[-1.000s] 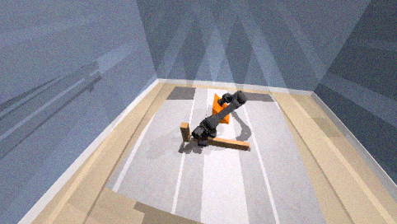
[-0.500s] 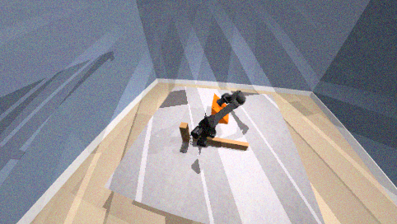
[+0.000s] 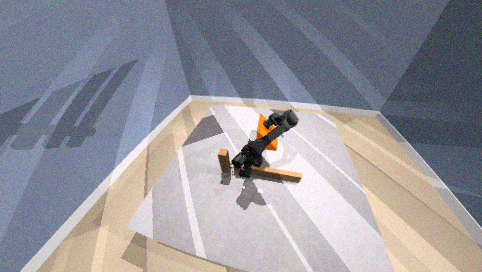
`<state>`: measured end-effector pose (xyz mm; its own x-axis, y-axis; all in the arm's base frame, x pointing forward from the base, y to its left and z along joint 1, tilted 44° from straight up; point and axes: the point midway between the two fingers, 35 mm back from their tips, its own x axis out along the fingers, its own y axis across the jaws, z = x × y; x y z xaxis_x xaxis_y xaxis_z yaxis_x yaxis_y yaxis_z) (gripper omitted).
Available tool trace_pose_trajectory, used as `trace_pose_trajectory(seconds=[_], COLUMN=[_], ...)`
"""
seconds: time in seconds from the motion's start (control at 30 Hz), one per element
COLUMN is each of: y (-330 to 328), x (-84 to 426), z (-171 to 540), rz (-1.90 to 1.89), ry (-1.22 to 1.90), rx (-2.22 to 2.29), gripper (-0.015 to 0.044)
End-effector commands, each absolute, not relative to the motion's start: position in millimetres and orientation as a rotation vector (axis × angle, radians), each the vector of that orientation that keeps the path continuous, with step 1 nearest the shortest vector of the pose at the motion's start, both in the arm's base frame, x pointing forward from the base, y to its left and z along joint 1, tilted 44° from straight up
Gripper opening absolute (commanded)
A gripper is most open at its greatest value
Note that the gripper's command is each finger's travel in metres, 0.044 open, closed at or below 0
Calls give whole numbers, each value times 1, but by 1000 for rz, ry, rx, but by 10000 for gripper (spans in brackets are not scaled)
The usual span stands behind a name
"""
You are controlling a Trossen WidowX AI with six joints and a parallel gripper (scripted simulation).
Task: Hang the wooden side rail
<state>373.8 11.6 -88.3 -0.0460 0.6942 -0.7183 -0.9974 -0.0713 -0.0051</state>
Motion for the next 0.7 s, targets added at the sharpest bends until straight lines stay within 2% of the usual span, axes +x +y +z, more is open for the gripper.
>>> trace_pose_trajectory(seconds=[0.0,0.67], y=[7,5], x=[375,375], z=[-85,-83], rz=[1533,1533], ry=[600,600], rx=[-662,-662], gripper=[0,0])
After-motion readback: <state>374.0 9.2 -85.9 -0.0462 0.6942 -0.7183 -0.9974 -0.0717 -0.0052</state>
